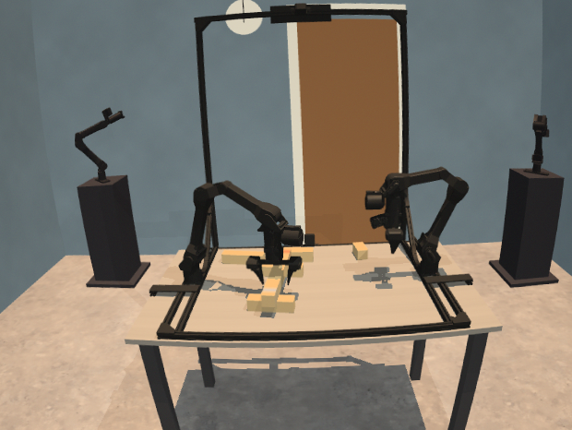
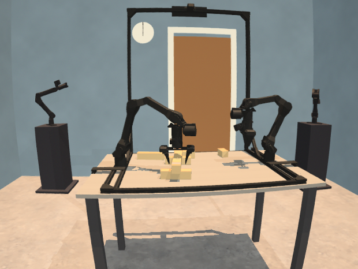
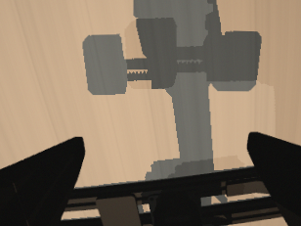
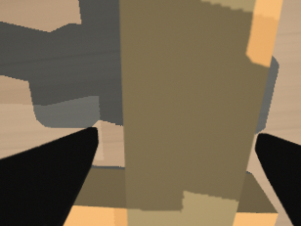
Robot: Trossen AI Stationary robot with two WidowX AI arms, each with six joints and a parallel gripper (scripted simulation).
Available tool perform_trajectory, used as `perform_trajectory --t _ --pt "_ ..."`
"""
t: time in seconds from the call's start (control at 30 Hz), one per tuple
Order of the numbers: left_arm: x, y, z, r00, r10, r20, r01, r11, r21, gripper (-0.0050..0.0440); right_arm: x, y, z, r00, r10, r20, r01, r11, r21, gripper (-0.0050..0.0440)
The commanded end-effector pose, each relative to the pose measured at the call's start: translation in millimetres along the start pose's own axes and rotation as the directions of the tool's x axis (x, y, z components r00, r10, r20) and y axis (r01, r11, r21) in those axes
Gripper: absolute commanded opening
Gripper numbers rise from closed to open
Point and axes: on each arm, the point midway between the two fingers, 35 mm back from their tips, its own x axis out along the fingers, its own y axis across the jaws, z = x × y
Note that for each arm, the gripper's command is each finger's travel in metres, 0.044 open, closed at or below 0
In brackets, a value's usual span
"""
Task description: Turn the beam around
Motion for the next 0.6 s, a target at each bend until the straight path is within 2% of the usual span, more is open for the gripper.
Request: perform_trajectory --t 0.0,0.57 --pt "0.3 -0.2 -0.7 1.0 -0.001 -0.003 0.001 1.0 -0.002 0.044 3.1 3.3 0.7 1.0 0.009 0.004 -0.009 1.0 -0.003 0.044" --pt "0.3 -0.2 -0.7 1.0 -0.001 -0.003 0.001 1.0 -0.002 0.044 -35.5 4.1 0.6 1.0 0.009 0.004 -0.009 1.0 -0.003 0.044"
